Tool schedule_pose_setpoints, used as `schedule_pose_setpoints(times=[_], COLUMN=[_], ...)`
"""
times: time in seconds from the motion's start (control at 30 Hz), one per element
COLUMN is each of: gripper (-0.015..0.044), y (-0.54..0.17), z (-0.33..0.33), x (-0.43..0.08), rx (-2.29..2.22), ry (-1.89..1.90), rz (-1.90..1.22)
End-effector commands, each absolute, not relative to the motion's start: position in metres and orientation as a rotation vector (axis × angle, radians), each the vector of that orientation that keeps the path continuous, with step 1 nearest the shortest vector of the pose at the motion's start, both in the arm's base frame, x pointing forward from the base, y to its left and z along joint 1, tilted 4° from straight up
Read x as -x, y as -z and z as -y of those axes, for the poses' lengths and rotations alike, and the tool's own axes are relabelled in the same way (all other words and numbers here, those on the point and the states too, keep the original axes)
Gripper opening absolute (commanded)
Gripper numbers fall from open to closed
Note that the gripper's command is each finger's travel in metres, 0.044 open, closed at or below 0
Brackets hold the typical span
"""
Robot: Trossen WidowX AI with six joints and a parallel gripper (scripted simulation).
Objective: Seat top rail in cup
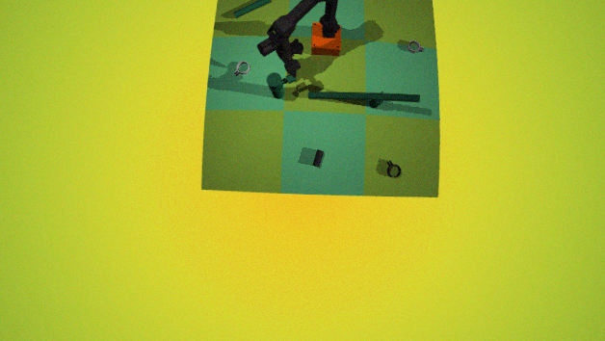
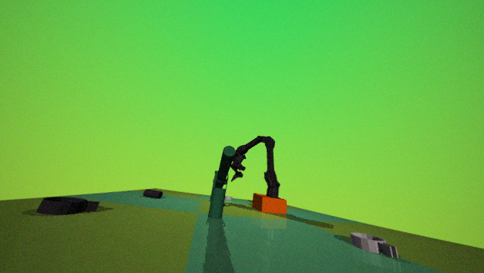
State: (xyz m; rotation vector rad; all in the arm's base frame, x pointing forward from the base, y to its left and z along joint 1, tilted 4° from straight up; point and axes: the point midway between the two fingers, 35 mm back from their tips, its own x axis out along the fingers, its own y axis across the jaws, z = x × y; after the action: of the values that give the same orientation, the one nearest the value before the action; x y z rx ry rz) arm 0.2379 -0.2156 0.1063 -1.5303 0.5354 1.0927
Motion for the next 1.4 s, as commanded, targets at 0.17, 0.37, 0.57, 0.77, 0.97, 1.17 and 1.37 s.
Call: schedule_pose_setpoints(times=[0.17,0.37,0.57,0.77,0.97,1.17,1.37], gripper=[0.044,0.044,0.044,0.044,0.044,0.044,0.044], y=[-0.096,-0.087,-0.079,-0.07,-0.062,-0.054,-0.046], z=[0.214,0.213,0.211,0.209,0.206,0.203,0.2], x=[-0.243,-0.248,-0.253,-0.258,-0.262,-0.266,-0.271], rx=[1.539,1.539,1.539,1.539,1.539,1.539,1.539], ry=[-1.091,-1.091,-1.091,-1.09,-1.09,-1.09,-1.089], rz=[-0.531,-0.531,-0.531,-0.53,-0.53,-0.529,-0.528])
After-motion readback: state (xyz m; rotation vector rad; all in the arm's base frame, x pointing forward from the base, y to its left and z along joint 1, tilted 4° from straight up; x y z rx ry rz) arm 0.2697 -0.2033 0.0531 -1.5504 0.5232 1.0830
